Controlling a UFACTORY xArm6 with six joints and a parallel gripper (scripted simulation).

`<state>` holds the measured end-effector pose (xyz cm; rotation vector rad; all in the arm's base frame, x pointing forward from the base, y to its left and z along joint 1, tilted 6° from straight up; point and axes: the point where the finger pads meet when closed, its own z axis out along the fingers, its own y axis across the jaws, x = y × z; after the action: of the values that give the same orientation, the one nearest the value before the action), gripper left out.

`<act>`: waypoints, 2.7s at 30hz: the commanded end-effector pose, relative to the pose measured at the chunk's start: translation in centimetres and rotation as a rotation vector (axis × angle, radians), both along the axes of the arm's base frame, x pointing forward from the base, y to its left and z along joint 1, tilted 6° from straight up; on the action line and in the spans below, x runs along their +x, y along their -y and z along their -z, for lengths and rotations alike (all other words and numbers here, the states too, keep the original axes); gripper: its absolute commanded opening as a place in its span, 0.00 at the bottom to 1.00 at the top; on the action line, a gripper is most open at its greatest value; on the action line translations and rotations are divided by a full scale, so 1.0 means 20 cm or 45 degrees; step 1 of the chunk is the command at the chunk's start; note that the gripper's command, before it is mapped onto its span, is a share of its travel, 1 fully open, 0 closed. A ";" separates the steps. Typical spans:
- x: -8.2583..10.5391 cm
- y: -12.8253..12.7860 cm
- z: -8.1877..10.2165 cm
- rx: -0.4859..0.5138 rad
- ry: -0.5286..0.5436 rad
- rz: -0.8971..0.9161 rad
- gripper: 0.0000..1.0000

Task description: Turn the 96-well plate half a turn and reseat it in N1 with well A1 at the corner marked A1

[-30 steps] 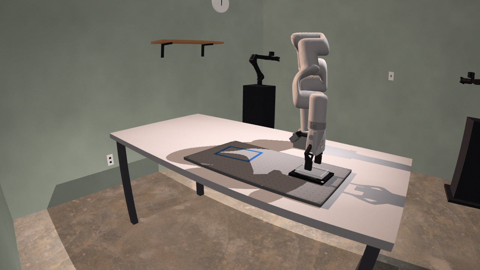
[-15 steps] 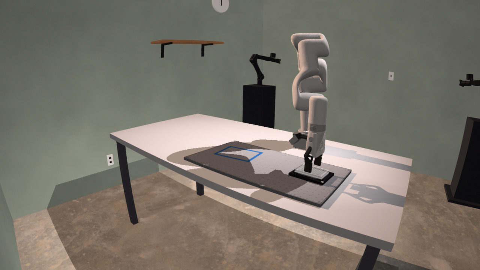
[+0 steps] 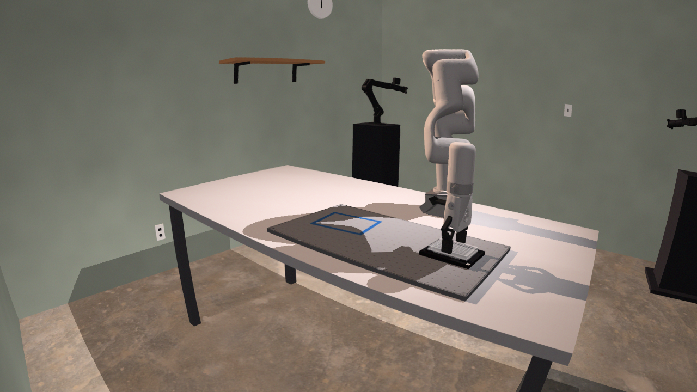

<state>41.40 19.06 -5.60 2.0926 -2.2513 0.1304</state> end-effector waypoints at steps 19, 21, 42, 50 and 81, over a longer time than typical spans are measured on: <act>0.01 0.00 0.01 0.002 0.004 0.000 1.00; 0.01 0.00 0.00 0.002 0.004 0.000 0.00; 0.01 0.00 0.00 0.002 0.004 0.000 0.00; 0.01 0.00 0.00 0.002 0.004 0.000 0.00; 0.01 -0.01 -0.03 0.002 0.004 0.000 0.00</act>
<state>41.39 19.10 -5.29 2.0924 -2.2512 0.1305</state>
